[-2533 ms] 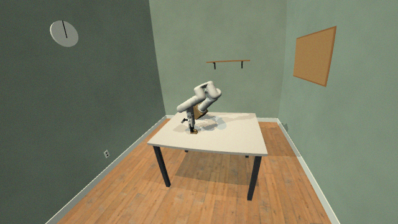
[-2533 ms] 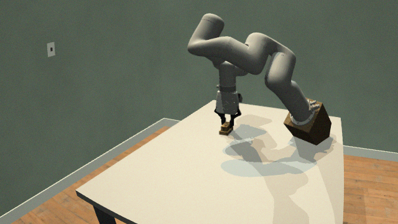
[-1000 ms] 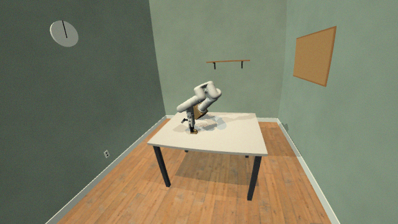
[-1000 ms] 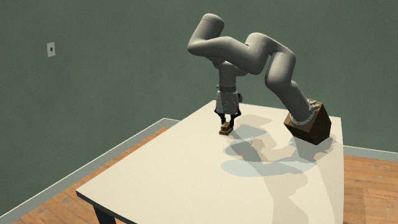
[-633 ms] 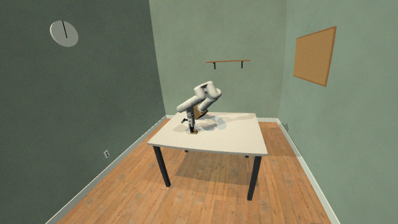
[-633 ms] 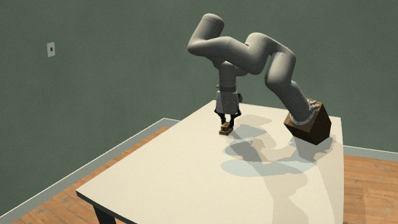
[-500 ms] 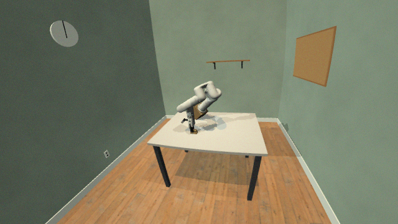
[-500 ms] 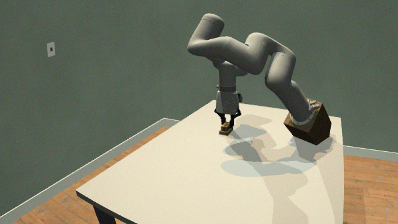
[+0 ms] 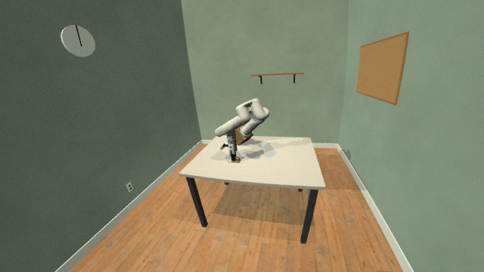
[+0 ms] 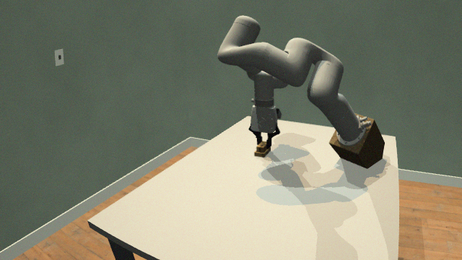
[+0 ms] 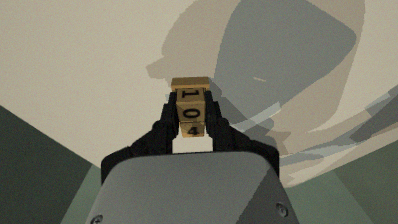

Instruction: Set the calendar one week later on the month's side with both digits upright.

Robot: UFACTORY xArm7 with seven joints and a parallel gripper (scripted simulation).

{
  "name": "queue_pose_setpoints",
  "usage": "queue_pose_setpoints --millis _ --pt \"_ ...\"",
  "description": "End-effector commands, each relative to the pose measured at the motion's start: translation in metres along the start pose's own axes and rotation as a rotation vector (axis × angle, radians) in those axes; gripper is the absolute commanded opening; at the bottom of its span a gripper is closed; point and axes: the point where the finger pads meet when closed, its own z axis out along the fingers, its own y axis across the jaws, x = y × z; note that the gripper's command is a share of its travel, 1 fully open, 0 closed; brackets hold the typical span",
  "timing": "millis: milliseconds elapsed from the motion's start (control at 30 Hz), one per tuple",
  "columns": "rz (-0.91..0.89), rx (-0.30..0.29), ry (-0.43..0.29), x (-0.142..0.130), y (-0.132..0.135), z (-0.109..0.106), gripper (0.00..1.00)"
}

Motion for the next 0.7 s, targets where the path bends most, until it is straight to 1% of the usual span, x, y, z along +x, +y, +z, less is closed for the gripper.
queue_pose_setpoints --millis 0,67,100,167,200,267,300,433,467,667 --pt "0.0 0.003 0.002 0.001 -0.0007 -0.0012 0.31" --pt "0.0 0.003 0.002 0.001 -0.0007 -0.0012 0.31" --pt "0.0 0.003 0.002 0.001 -0.0007 -0.0012 0.35" --pt "0.0 0.003 0.002 0.001 -0.0007 -0.0012 0.35" --pt "0.0 0.003 0.002 0.001 -0.0007 -0.0012 0.39" --pt "0.0 0.003 0.002 0.001 -0.0007 -0.0012 0.39" --pt "0.0 0.003 0.002 0.001 -0.0007 -0.0012 0.43" --pt "0.0 0.003 0.002 0.001 -0.0007 -0.0012 0.43" --pt "0.0 0.003 0.002 0.001 -0.0007 -0.0012 0.47" --pt "0.0 0.003 0.002 0.001 -0.0007 -0.0012 0.47"
